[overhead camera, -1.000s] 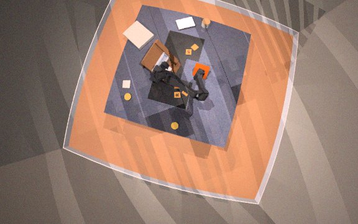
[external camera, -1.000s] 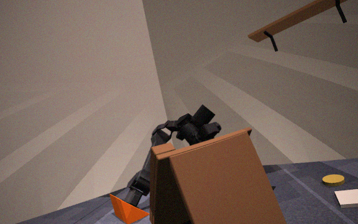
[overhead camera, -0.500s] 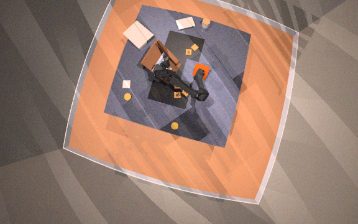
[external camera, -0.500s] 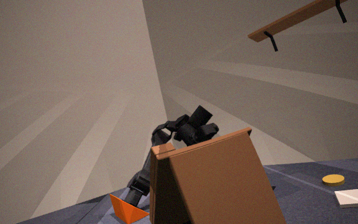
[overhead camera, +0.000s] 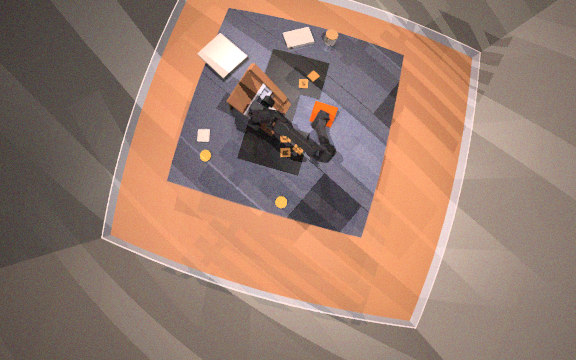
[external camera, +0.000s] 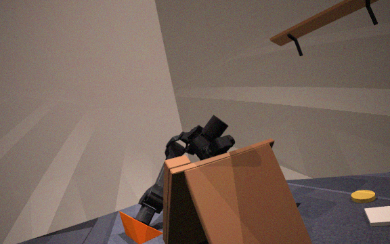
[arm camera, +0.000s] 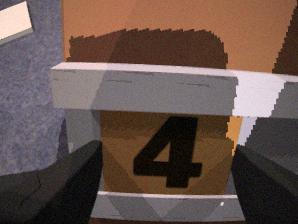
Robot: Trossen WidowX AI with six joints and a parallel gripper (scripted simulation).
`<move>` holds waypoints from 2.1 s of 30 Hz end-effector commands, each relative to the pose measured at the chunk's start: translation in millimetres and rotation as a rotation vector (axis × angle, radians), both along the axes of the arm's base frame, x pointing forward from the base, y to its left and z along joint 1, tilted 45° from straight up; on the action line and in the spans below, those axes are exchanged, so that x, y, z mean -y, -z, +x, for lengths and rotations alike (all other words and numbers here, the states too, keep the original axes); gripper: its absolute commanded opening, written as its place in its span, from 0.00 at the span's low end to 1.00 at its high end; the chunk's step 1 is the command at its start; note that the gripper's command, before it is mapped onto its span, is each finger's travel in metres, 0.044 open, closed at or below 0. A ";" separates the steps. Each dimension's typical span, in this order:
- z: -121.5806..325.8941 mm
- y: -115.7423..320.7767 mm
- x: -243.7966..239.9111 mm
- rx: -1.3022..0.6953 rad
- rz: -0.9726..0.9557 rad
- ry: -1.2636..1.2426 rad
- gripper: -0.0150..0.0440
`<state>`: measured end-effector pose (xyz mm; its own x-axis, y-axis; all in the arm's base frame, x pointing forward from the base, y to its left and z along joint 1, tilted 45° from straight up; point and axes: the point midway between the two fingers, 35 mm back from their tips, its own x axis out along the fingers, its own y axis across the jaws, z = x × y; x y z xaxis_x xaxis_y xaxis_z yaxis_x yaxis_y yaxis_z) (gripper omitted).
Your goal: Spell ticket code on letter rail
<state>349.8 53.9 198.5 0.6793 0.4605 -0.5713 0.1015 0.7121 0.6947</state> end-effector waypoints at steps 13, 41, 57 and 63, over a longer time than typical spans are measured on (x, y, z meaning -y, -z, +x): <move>-2.2 11.5 8.3 -0.005 0.000 -0.003 0.25; -4.3 26.2 23.3 -0.006 -0.001 -0.003 0.25; -5.6 35.5 32.9 -0.006 -0.001 -0.003 0.25; -6.1 39.0 36.4 -0.006 -0.001 -0.003 0.25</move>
